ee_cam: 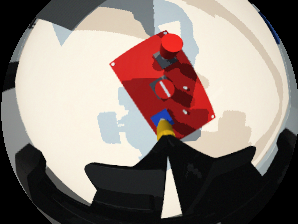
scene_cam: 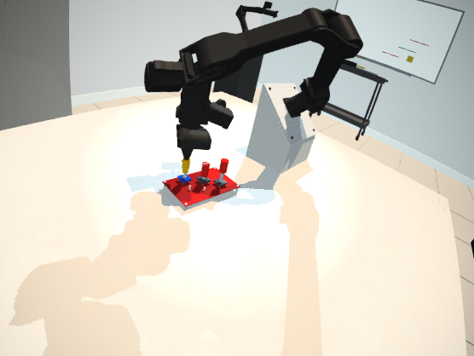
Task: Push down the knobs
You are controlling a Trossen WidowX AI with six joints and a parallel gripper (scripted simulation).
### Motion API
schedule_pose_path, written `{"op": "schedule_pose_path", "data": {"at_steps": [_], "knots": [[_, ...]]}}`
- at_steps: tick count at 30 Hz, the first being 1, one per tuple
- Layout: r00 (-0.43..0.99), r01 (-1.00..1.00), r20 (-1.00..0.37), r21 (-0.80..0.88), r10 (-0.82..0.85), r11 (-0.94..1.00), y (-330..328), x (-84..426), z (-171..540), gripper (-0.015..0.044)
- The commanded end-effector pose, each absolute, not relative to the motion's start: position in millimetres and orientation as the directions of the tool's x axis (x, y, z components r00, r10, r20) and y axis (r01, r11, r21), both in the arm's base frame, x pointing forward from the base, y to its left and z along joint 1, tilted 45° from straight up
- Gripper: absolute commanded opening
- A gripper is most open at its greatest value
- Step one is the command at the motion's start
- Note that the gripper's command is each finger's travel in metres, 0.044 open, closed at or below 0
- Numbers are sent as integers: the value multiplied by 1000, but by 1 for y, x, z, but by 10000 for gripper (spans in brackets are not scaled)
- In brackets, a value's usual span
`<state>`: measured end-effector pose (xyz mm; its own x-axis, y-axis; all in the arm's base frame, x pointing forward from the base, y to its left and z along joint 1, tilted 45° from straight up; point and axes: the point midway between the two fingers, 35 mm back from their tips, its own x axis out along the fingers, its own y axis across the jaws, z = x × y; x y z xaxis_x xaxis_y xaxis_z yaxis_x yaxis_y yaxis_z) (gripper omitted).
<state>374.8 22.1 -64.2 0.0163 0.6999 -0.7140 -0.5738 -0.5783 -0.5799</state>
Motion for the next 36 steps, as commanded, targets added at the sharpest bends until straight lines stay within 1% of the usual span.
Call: {"op": "schedule_pose_path", "data": {"at_steps": [1, 36], "knots": [[14, -576, -712, -580, 702, -576, 24, 375, -66, 0], [14, -576, -712, -580, 703, -576, 31, 375, -73, 0]]}}
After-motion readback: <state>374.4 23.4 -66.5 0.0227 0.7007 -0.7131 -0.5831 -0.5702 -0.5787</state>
